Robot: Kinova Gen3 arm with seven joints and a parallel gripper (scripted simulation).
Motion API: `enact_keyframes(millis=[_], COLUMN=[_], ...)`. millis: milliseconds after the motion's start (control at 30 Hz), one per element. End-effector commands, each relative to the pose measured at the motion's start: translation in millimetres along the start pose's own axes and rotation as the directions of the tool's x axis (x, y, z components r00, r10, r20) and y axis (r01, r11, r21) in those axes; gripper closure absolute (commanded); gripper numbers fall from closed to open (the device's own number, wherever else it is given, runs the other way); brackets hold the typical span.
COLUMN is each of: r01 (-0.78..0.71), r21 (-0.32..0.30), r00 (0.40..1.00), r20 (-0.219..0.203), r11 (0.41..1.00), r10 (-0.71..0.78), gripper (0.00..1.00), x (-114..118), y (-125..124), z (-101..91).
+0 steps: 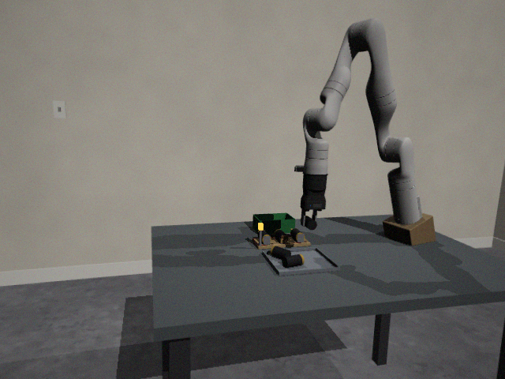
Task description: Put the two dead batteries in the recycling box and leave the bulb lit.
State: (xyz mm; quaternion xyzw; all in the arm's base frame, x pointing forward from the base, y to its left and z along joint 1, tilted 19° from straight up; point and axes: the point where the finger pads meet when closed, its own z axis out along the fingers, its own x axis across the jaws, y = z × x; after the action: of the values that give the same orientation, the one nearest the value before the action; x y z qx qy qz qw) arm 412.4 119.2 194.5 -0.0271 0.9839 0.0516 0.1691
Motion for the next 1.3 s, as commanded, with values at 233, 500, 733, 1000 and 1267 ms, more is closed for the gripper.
enact_keyframes(millis=[233, 500, 733, 1000, 1267], r01=[-0.001, -0.001, -0.001, -0.001, -0.001], r21=[0.013, 0.013, 0.013, 0.013, 0.013], r00=[1.0, 1.0, 1.0, 1.0, 1.0], r20=[-0.023, -0.023, -0.023, -0.023, -0.023], r11=[1.0, 1.0, 1.0, 1.0, 1.0], r10=[0.001, 0.001, 0.001, 0.001, 0.001], gripper=[0.43, 0.43, 0.43, 0.43, 0.43], x=[7, 7, 7, 7, 7], y=[-4, -4, -4, -4, -4], z=[44.9, 54.1, 54.1, 54.1, 54.1])
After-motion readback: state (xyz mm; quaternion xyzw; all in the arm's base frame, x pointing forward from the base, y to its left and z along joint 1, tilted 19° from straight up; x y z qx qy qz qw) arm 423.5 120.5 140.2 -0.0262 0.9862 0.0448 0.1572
